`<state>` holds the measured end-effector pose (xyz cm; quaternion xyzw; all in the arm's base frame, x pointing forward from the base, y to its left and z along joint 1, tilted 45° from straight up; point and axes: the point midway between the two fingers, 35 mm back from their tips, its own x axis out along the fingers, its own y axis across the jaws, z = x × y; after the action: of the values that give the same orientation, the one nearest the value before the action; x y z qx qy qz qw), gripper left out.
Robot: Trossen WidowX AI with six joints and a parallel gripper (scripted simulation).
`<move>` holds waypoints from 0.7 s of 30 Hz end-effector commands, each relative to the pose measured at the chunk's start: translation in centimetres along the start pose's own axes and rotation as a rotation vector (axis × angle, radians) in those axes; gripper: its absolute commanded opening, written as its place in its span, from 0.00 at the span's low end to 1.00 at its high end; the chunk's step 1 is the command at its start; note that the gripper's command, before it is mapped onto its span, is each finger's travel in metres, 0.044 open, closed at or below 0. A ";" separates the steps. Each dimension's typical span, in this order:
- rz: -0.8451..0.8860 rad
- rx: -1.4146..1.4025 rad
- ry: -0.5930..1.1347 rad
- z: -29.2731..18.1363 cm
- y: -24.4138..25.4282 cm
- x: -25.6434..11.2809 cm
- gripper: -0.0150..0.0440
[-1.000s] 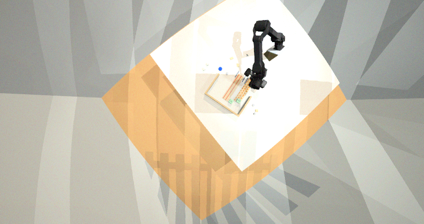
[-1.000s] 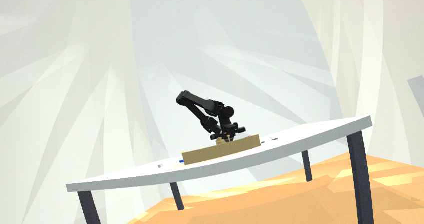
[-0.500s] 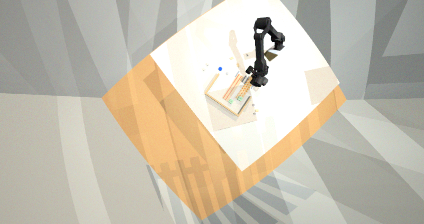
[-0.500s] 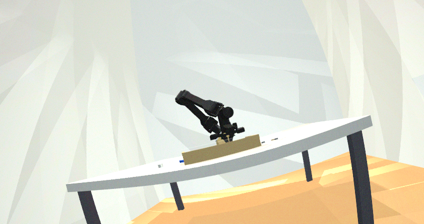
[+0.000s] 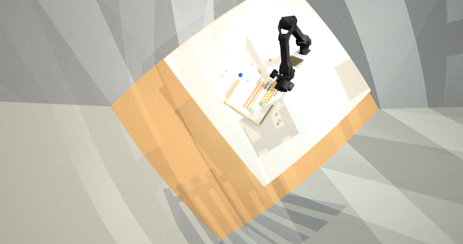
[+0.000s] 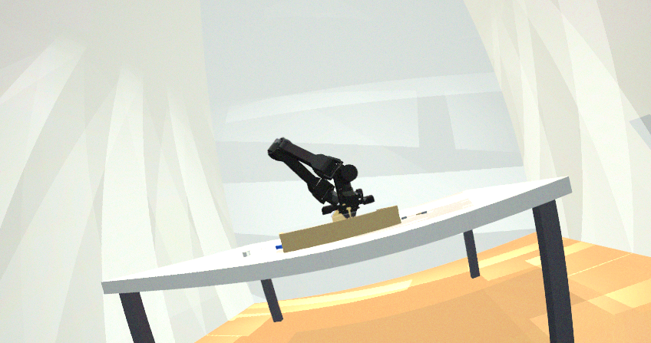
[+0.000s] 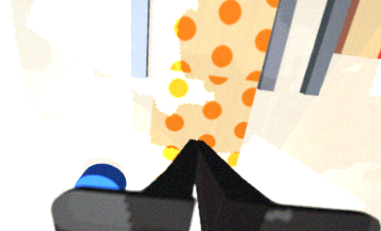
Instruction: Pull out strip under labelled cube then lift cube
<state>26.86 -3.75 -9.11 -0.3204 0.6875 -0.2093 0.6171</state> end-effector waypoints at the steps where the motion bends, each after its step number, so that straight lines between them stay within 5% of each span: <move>1: 0.003 -0.011 0.029 -1.5 0.1 0.5 0.25; 21: 0.003 -0.012 0.031 -4.5 0.0 0.5 0.25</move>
<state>23.92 -4.05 -8.60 -0.3204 0.6873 -0.2085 0.6176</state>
